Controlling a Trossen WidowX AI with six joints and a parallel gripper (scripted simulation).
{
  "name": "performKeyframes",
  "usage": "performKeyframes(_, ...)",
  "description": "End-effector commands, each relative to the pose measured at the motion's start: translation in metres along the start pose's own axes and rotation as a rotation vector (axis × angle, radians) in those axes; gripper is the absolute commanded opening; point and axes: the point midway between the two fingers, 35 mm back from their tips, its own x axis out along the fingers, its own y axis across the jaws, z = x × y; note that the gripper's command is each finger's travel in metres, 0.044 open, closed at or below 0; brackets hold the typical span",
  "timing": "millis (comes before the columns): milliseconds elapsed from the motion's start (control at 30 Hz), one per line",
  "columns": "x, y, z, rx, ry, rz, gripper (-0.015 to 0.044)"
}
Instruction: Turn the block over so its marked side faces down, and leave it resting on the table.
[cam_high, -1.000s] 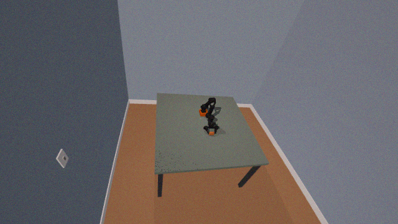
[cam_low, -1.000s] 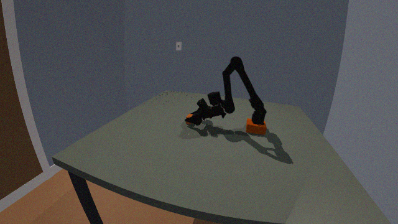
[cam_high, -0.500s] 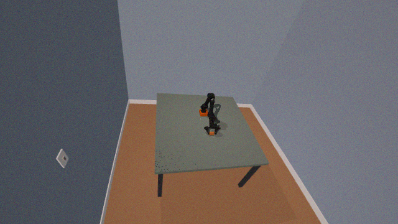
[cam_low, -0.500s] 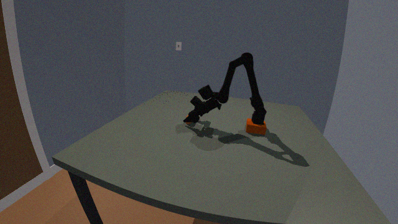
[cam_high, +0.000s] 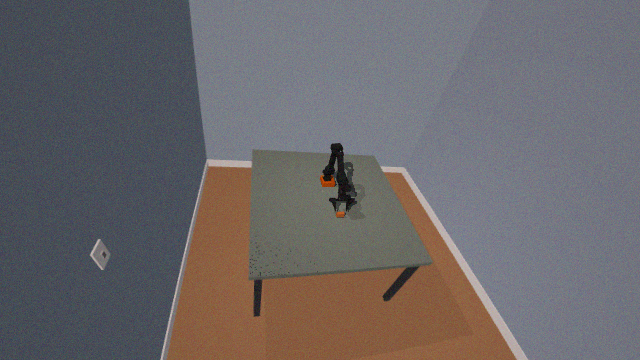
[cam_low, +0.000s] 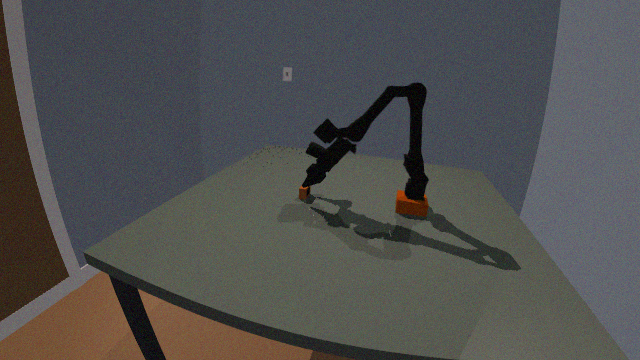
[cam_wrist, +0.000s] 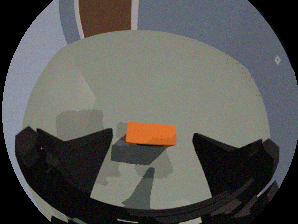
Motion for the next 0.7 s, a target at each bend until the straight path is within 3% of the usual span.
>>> performKeyframes(0, -0.031, -0.001, 0.008, 0.016, 0.057, 0.011, 0.044)
performKeyframes(233, -0.03, -0.001, 0.01, 0.015, 0.077, 0.011, 0.044)
performKeyframes(667, -0.022, 0.001, 0.049, 0.007, 0.475, 0.014, 0.044)
